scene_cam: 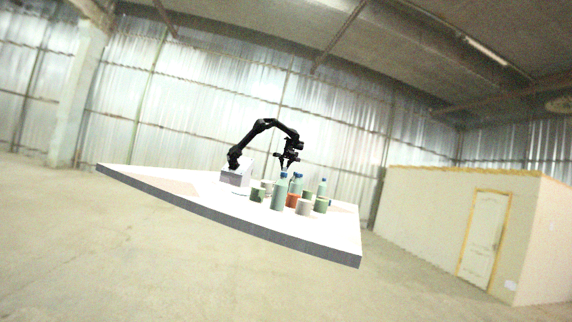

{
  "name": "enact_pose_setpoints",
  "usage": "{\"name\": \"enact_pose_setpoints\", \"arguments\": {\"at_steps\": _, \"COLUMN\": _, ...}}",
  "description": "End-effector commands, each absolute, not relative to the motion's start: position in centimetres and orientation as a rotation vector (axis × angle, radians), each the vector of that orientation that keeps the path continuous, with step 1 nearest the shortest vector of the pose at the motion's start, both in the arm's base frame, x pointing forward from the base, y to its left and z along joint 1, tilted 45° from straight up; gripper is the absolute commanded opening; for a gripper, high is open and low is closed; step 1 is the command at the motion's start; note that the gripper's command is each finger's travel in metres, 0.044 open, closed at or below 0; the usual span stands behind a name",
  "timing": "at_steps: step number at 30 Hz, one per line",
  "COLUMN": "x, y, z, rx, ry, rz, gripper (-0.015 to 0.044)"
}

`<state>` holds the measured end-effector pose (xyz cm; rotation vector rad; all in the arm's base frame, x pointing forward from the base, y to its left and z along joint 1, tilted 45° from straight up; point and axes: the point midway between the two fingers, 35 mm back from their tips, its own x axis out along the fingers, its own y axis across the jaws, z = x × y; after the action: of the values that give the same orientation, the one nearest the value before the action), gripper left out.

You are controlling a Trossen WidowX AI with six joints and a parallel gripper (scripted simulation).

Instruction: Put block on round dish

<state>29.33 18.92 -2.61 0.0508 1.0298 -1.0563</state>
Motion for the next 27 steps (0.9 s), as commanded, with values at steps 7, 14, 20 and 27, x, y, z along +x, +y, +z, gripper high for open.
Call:
{"name": "enact_pose_setpoints", "arguments": {"at_steps": 7, "x": 31.0, "y": 16.8, "z": -0.2, "rx": 0.075, "ry": 1.06, "rz": -1.038, "gripper": 0.0}}
{"name": "enact_pose_setpoints", "arguments": {"at_steps": 14, "x": 32.8, "y": 12.7, "z": 2.7, "rx": 0.097, "ry": 1.085, "rz": -1.014, "gripper": 0.0}}
{"name": "enact_pose_setpoints", "arguments": {"at_steps": 20, "x": 33.7, "y": 8.9, "z": 5.0, "rx": 0.112, "ry": 1.095, "rz": -0.998, "gripper": 0.0}}
{"name": "enact_pose_setpoints", "arguments": {"at_steps": 27, "x": 33.8, "y": 4.7, "z": 7.4, "rx": 0.112, "ry": 1.108, "rz": -0.976, "gripper": 0.0}}
